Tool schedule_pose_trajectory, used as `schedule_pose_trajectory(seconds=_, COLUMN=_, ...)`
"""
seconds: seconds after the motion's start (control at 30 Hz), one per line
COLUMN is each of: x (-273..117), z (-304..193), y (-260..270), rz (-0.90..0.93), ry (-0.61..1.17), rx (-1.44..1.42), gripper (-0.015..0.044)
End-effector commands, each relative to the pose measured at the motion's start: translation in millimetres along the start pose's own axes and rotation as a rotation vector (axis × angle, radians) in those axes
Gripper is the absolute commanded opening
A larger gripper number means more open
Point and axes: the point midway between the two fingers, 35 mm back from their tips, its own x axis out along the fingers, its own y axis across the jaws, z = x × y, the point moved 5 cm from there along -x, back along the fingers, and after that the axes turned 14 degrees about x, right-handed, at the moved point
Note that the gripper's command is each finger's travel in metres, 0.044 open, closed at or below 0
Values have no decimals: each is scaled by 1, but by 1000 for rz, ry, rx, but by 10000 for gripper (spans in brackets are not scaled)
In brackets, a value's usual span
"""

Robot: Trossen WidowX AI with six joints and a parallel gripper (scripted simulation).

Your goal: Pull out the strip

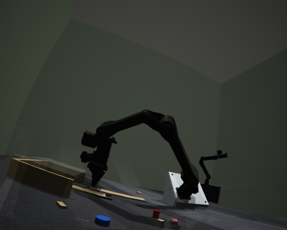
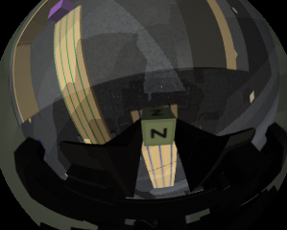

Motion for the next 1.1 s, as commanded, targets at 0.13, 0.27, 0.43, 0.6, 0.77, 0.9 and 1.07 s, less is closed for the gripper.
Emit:
schedule_pose_trajectory(seconds=0.13, x=-22, z=-26, y=-10, rz=-1, ry=3, rx=3, gripper=0)
schedule_pose_trajectory(seconds=0.27, x=-34, z=-44, y=-16, rz=0, ry=6, rx=5, gripper=0)
schedule_pose_trajectory(seconds=0.43, x=-41, z=-55, y=-20, rz=1, ry=7, rx=7, gripper=0)
schedule_pose_trajectory(seconds=0.6, x=-42, z=-67, y=-24, rz=1, ry=8, rx=7, gripper=0)
schedule_pose_trajectory(seconds=0.77, x=-41, z=-84, y=-29, rz=1, ry=8, rx=8, gripper=0)
schedule_pose_trajectory(seconds=0.9, x=-42, z=-89, y=-31, rz=1, ry=8, rx=8, gripper=0)
schedule_pose_trajectory(seconds=1.07, x=-68, z=-89, y=-31, rz=-1, ry=7, rx=8, gripper=0)
